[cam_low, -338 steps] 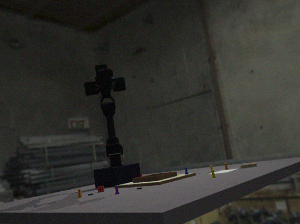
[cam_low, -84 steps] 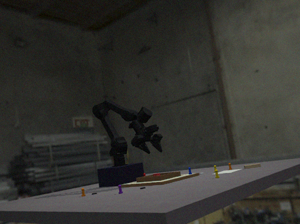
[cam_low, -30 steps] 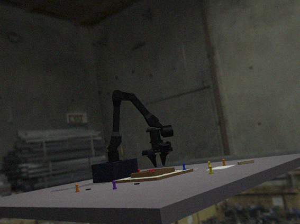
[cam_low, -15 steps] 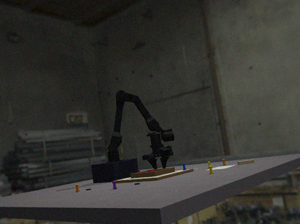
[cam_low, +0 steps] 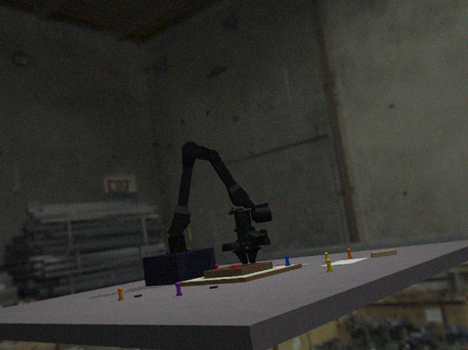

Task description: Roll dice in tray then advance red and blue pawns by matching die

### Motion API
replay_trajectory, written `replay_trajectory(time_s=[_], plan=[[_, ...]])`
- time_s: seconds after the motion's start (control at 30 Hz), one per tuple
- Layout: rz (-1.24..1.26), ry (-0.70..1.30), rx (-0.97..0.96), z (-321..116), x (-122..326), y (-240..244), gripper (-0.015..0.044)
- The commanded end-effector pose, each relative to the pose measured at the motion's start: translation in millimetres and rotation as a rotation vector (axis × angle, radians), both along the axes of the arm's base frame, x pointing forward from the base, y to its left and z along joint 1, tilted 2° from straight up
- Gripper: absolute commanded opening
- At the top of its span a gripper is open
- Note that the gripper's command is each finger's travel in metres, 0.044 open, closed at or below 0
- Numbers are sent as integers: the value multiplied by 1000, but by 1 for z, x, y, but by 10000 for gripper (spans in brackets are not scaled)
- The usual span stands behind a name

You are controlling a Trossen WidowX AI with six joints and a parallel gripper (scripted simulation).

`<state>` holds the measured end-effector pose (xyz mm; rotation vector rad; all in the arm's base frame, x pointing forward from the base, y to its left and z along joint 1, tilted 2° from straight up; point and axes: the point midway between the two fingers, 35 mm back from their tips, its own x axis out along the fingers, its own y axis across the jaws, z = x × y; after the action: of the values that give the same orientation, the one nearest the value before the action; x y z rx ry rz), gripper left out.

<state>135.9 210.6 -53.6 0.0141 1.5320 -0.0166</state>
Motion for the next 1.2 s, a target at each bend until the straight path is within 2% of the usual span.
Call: replay_trajectory(time_s=[0.0,0.03,0.63,0.87,1.17], plan=[[0,-1,-1,1,0,0,18],[0,-1,-1,4,1,1,0],[0,-1,0,122,-4,2,0],[-6,1,1,122,1,0,0],[-40,8,-3,116,33,-19,0]])
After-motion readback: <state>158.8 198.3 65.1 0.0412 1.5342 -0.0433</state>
